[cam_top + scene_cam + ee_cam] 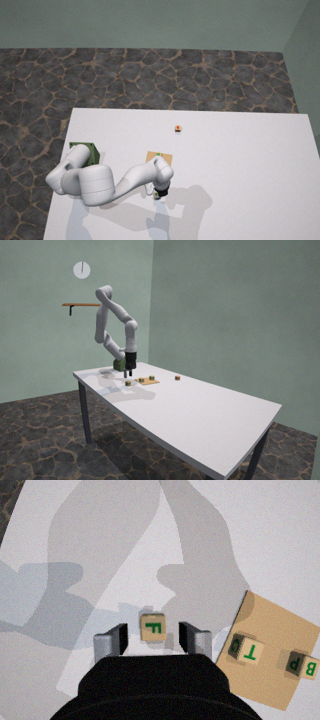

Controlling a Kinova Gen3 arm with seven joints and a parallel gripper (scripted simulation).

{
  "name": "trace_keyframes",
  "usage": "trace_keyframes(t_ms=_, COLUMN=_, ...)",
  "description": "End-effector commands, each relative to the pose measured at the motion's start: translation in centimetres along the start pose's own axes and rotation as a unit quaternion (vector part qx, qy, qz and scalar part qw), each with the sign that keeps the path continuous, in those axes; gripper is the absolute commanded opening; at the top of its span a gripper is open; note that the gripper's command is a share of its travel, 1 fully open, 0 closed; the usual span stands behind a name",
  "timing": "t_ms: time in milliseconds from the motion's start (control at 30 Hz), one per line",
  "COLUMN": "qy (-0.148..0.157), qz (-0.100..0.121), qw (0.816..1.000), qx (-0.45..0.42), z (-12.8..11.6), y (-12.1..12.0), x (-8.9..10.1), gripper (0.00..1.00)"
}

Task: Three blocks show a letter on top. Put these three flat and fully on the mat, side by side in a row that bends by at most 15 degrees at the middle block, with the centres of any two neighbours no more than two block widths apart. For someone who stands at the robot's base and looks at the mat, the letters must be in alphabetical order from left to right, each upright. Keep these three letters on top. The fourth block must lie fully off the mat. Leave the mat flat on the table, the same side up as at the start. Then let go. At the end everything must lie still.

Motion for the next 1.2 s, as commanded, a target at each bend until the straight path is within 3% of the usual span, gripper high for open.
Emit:
trace_keyframes(t_ms=0, qy=0.002, qz=0.0, qw=1.0, qx=0.0, z=0.1, y=0.0, x=-0.4, gripper=1.0)
trace_keyframes(t_ms=433, qy=0.002, qz=0.0, qw=1.0, qx=0.0, z=0.1, y=0.0, x=-2.0, gripper=1.0)
trace_keyframes(t_ms=1167, qy=0.002, qz=0.0, qw=1.0, qx=0.0, z=0.1, y=0.0, x=-2.4, gripper=1.0)
Point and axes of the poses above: the point where the finger pads meet when closed, its own x axis back along the fingers, its own y axis across the jaws, z = x × y, the point moved 5 cm from there along x, back along the fingers, and after that the axes turned 6 degrees about x, right-handed, at the moved point
